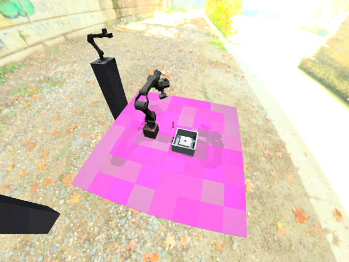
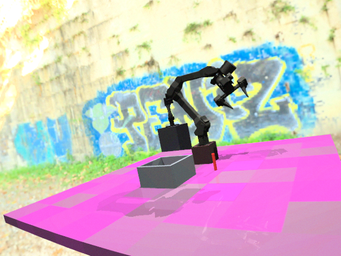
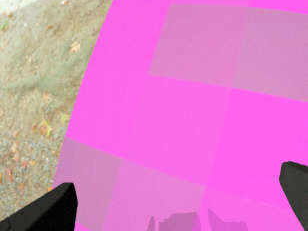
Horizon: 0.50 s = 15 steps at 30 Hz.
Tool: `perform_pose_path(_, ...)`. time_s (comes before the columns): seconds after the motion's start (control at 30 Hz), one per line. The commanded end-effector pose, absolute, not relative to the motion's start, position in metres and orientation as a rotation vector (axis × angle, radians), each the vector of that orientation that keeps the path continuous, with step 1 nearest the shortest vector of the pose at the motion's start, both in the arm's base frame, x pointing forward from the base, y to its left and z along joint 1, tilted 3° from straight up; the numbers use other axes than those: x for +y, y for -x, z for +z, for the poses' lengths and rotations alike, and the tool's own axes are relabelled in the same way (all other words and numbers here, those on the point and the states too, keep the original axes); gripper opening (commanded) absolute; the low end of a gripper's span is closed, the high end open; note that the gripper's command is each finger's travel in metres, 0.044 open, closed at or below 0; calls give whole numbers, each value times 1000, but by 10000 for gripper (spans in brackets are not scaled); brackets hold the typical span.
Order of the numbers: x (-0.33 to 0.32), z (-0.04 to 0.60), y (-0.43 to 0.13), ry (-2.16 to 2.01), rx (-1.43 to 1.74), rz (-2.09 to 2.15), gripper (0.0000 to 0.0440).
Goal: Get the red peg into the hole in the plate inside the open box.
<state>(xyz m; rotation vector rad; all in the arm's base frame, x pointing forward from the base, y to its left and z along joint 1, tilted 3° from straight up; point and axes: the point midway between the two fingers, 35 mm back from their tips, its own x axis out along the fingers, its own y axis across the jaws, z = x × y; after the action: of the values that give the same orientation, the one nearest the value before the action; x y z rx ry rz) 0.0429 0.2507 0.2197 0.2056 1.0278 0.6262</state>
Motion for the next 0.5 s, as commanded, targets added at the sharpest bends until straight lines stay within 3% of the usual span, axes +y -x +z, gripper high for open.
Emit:
perform_pose_path(0.0, 245, 212, -58, -217, 1080, 529, 440)
perform_pose_path(0.47, 207, 175, -118, -315, 1294, 54, 440)
